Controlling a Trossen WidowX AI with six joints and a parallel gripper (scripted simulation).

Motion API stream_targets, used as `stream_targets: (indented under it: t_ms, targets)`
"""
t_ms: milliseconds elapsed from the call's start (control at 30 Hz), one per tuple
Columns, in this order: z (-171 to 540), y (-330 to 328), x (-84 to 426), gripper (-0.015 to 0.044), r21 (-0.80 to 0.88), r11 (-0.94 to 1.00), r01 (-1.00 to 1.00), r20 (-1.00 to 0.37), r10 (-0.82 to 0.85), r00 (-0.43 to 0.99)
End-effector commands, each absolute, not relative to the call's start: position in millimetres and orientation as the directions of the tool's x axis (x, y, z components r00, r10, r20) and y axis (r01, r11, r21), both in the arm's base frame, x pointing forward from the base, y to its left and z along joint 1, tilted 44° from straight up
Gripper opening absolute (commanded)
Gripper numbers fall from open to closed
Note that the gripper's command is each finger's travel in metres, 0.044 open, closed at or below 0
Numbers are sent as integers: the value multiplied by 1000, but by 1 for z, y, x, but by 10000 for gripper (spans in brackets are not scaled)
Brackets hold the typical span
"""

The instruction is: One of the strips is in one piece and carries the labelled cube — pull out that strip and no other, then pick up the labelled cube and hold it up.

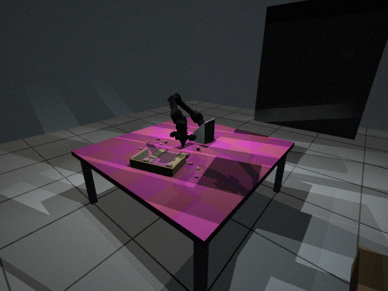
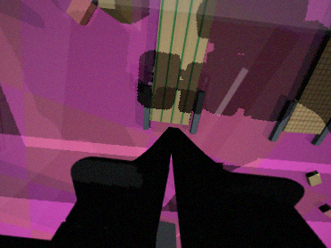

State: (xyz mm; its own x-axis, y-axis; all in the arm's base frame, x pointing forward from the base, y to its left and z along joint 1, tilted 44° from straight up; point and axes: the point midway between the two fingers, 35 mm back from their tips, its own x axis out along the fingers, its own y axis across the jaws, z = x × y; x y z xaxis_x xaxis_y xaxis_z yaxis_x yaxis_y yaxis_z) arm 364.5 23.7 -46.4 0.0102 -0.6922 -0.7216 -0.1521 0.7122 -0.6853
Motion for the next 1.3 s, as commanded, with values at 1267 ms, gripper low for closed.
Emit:
stream_targets:
  t_ms: [1267]
  targets:
    - [-93,-23,366,0,-684,714,-147,-722,-691,4]
